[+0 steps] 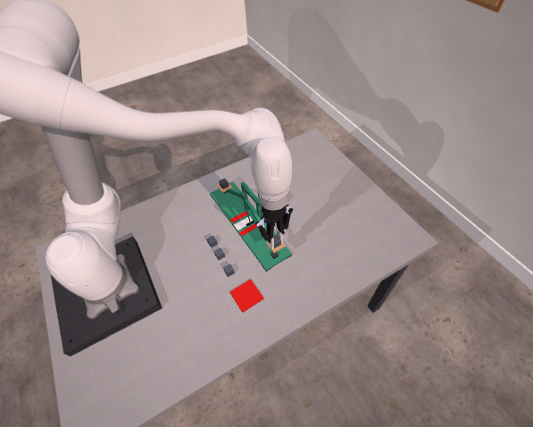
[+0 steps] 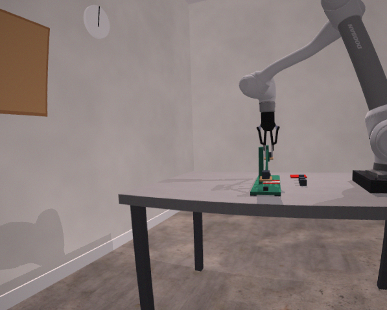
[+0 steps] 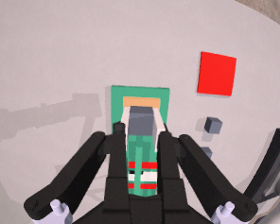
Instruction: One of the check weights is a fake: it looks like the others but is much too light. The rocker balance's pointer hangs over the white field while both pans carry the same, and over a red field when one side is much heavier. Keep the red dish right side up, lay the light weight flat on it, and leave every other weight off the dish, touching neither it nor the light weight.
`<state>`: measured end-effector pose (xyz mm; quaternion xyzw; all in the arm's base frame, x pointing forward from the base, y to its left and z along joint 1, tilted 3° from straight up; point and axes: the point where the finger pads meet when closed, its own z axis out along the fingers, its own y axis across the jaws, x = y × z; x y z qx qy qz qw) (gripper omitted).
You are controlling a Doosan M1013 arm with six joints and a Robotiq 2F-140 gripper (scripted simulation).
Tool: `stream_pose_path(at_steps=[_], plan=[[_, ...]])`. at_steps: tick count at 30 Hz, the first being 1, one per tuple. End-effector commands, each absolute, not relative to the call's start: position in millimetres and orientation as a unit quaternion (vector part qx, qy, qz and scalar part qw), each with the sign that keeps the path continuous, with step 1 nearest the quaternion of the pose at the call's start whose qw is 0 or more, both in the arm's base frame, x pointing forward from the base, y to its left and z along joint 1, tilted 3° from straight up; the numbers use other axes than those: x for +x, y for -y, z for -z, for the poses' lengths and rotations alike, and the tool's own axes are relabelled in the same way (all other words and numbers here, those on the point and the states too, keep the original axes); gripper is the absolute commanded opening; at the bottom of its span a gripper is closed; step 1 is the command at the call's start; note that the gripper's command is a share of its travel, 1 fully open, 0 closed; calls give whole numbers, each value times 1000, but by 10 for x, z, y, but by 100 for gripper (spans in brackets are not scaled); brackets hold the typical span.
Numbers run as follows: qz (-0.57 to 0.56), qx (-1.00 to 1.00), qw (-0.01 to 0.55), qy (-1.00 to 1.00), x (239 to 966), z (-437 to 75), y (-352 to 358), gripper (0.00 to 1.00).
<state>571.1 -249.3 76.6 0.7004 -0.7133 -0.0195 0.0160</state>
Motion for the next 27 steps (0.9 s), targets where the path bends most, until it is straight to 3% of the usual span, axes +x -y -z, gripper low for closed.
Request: stream_pose_path(at_steps=[1,27], plan=[[19,700,16,713,5711,-753,2488,24],[19,700,16,713,5703,-586,2436,24]])
